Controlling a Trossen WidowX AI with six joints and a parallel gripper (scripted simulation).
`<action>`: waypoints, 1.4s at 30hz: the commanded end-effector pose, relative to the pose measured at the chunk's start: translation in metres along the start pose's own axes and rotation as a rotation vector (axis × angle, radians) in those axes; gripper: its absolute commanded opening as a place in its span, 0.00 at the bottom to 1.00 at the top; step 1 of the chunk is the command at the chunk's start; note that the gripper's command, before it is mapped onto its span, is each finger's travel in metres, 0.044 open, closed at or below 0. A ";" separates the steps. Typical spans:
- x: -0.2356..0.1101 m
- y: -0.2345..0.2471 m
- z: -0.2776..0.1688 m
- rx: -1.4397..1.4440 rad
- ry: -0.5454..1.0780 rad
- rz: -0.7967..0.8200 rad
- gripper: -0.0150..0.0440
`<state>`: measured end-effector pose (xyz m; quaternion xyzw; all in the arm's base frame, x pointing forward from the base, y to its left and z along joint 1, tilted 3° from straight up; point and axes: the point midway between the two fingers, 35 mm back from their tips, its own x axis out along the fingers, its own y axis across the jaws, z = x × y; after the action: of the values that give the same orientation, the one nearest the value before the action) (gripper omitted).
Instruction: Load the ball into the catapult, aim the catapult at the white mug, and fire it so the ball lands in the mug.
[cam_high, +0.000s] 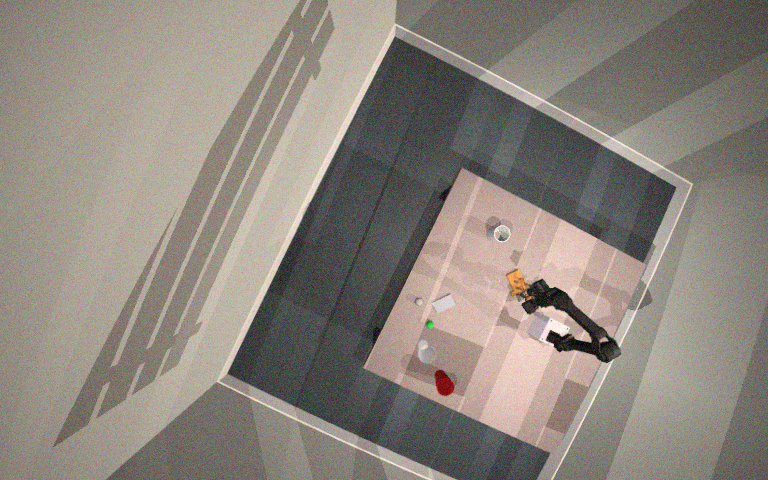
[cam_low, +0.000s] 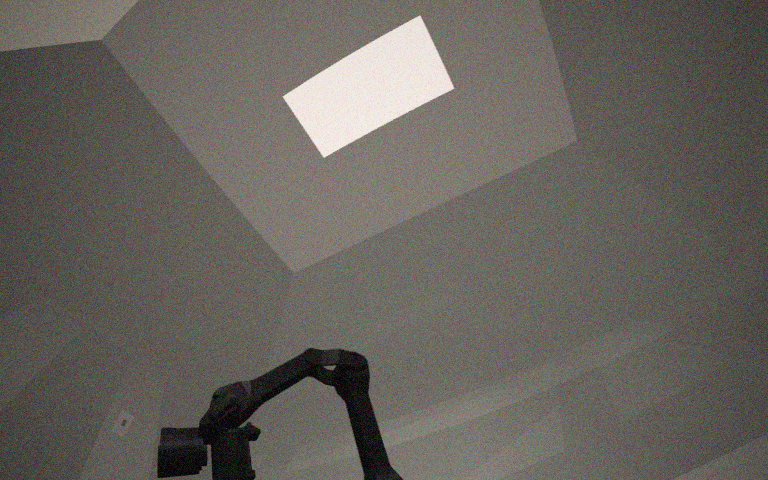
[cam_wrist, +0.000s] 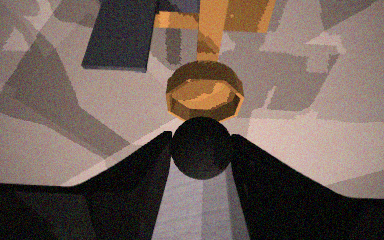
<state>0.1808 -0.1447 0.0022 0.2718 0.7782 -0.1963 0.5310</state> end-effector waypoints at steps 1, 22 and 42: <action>0.005 -0.001 0.000 -0.003 0.005 -0.005 0.25; 0.011 0.000 0.005 0.001 -0.004 0.001 0.52; -0.105 0.000 0.031 0.000 -0.159 0.001 1.00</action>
<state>0.2086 -0.1648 0.0861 0.2632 0.7581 -0.2050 0.5604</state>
